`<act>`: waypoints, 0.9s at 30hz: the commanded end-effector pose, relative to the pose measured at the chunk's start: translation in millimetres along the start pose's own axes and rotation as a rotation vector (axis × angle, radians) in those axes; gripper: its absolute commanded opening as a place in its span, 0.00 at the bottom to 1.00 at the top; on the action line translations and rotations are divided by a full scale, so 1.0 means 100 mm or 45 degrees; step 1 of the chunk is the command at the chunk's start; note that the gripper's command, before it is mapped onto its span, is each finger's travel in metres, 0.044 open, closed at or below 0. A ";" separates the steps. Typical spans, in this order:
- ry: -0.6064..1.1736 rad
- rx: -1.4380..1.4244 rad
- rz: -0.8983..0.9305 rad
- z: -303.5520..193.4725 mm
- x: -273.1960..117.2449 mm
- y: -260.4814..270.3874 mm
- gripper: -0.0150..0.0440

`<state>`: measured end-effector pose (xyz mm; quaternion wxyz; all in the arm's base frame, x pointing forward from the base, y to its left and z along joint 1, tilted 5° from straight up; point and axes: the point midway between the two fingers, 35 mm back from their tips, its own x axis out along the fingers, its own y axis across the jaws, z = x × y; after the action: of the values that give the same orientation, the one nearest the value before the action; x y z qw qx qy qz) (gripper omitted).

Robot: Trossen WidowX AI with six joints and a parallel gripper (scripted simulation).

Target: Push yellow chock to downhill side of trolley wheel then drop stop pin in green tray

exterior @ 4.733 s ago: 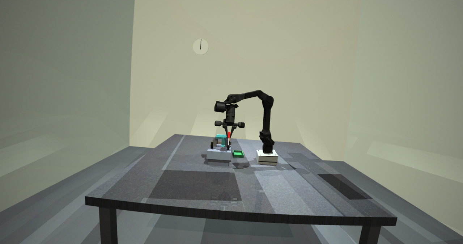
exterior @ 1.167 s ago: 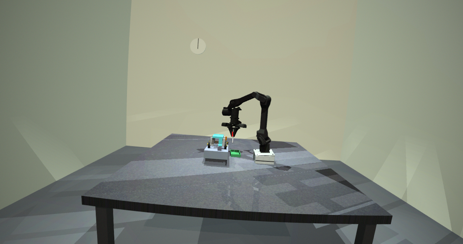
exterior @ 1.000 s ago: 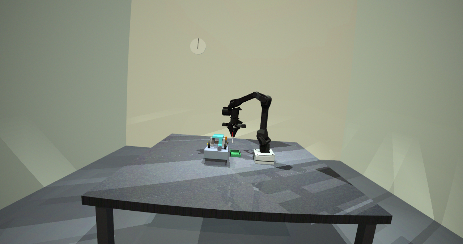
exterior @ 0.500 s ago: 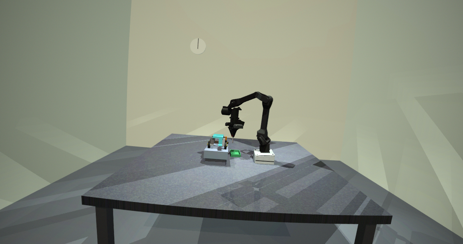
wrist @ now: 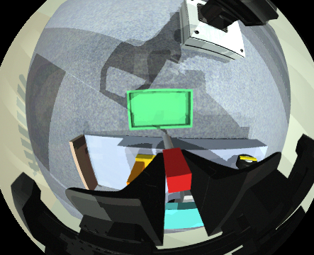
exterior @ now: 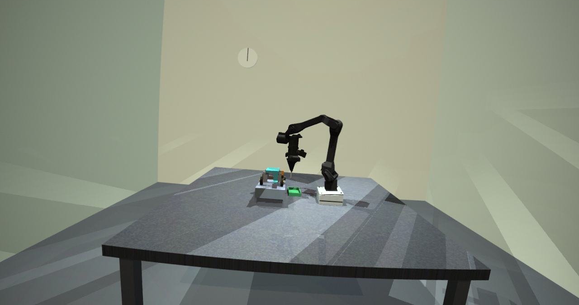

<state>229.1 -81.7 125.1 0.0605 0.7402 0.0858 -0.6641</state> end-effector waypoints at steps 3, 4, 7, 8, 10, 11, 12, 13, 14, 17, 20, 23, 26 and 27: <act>-0.005 0.045 0.014 0.07 0.05 0.00 0.25; -0.007 0.057 0.016 0.09 0.07 -0.01 0.25; -0.011 0.087 0.021 0.18 0.13 -0.02 0.25; -0.012 0.093 0.022 0.20 0.15 -0.02 0.25; -0.014 0.105 0.024 0.25 0.19 -0.03 0.25; -0.014 0.107 0.025 0.26 0.19 -0.03 0.25; -0.015 0.108 0.025 0.27 0.20 -0.03 0.25; -0.015 0.108 0.025 0.27 0.20 -0.03 0.25; -0.015 0.108 0.025 0.27 0.20 -0.03 0.25; -0.015 0.107 -0.010 0.26 0.23 -0.04 0.25; -0.012 0.107 -0.094 0.26 0.30 -0.05 0.25; -0.005 0.108 -0.170 0.25 0.40 -0.08 0.25; -0.002 0.109 -0.192 0.25 0.48 -0.11 0.25; -0.002 0.109 -0.194 0.24 0.51 -0.13 0.25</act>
<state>208.4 -77.0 80.9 -0.0132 0.7349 0.1015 -0.6704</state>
